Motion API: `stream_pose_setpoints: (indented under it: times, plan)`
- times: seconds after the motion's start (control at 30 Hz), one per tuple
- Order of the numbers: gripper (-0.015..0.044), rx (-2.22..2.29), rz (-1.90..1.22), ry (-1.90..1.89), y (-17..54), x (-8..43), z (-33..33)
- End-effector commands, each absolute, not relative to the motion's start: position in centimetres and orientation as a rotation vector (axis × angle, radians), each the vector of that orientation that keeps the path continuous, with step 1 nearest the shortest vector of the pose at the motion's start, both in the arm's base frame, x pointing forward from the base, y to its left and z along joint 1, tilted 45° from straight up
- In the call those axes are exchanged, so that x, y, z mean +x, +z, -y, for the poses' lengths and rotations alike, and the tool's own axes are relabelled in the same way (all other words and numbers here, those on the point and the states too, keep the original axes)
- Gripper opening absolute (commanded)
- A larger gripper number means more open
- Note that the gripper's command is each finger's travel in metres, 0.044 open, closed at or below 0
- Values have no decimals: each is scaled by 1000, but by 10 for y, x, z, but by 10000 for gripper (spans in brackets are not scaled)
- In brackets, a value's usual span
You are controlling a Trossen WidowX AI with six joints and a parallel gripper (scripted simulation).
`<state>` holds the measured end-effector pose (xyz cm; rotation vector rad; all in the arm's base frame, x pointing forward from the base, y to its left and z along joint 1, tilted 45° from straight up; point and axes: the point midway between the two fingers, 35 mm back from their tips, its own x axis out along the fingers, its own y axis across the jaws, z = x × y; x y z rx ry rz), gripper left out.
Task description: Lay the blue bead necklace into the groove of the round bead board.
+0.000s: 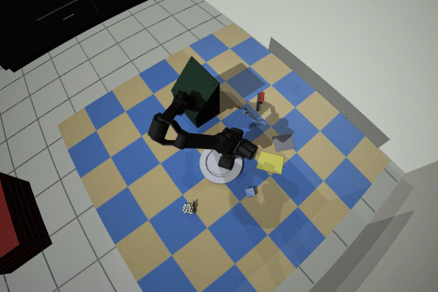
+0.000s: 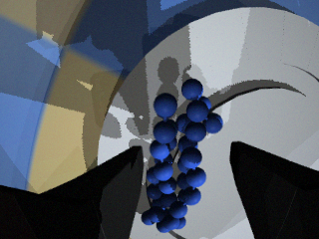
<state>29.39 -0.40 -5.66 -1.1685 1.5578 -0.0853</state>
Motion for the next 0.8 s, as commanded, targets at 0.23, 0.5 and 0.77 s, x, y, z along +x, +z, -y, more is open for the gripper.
stream_pose_setpoints:
  times: [0.23, 0.5, 0.77]
  plan:
    - [0, -1167, -1557, -86, -56, 294, 4]
    - [0, -1167, -1557, -86, -56, 294, 4]
    - [0, -1177, -1556, -82, -51, 294, 0]
